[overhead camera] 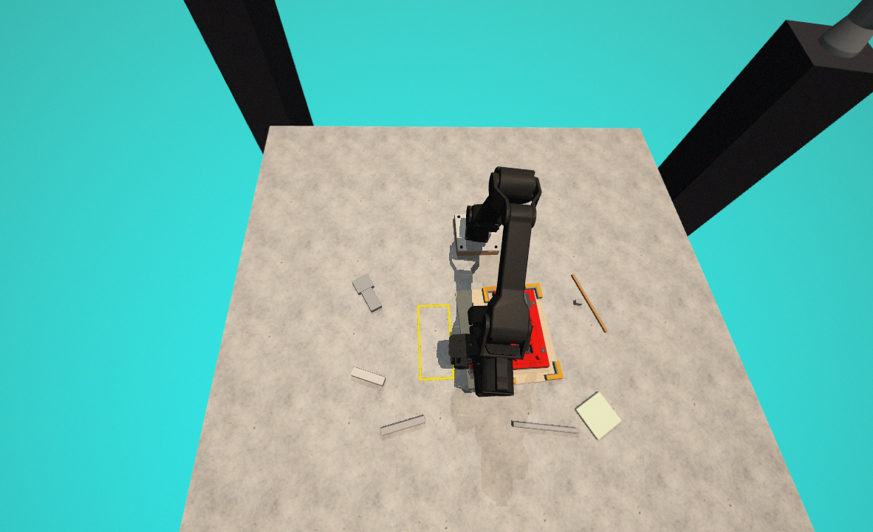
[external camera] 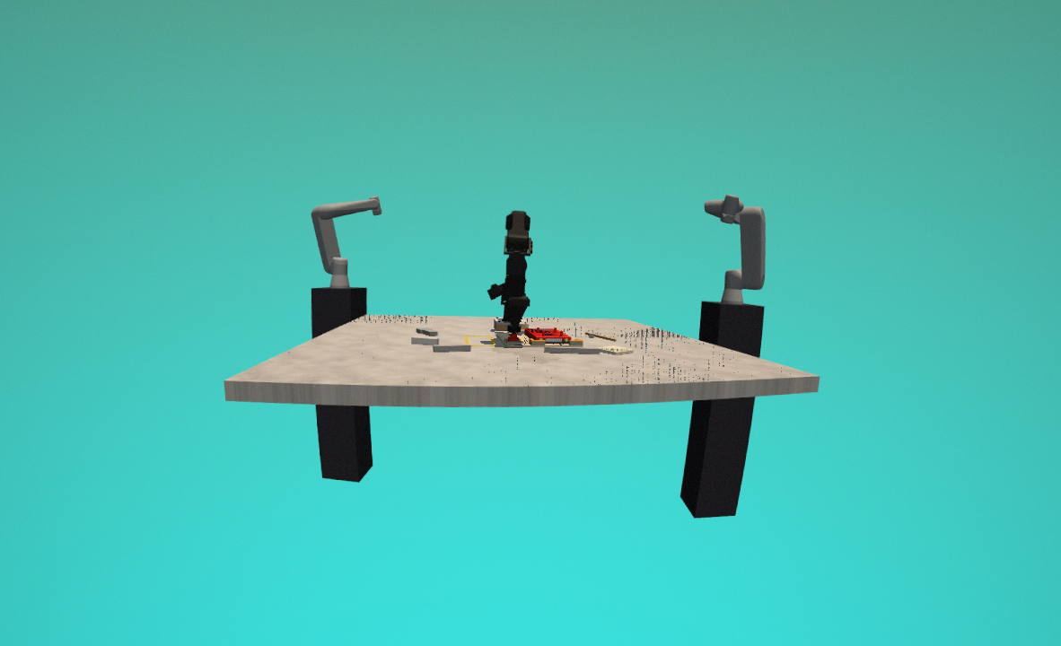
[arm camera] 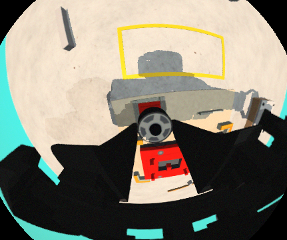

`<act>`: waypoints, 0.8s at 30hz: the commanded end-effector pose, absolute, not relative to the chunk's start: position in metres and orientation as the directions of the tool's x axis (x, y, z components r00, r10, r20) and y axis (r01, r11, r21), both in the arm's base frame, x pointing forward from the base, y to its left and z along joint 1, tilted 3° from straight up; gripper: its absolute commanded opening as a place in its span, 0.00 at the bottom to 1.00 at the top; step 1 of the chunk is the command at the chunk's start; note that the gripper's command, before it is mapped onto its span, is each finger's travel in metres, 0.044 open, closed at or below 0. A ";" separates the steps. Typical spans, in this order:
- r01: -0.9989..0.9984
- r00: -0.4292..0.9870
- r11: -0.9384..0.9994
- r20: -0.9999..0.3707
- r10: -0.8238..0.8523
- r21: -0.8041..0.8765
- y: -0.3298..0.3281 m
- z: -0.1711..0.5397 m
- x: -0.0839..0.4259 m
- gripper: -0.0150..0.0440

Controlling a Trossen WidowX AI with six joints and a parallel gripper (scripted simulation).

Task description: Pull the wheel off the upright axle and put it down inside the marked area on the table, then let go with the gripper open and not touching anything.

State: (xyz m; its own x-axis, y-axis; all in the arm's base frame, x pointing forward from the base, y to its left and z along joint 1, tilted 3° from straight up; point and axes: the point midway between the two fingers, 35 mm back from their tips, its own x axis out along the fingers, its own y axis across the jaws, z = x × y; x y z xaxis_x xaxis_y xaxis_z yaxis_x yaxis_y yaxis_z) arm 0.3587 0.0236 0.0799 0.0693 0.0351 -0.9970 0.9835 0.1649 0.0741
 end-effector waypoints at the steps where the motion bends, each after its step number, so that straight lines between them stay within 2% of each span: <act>1: 0.983 0.076 0.165 -0.996 0.036 0.081 0.023 0.085 0.359 0.25; 24: 0.983 0.078 0.164 -0.996 0.037 0.083 0.023 0.092 0.358 0.25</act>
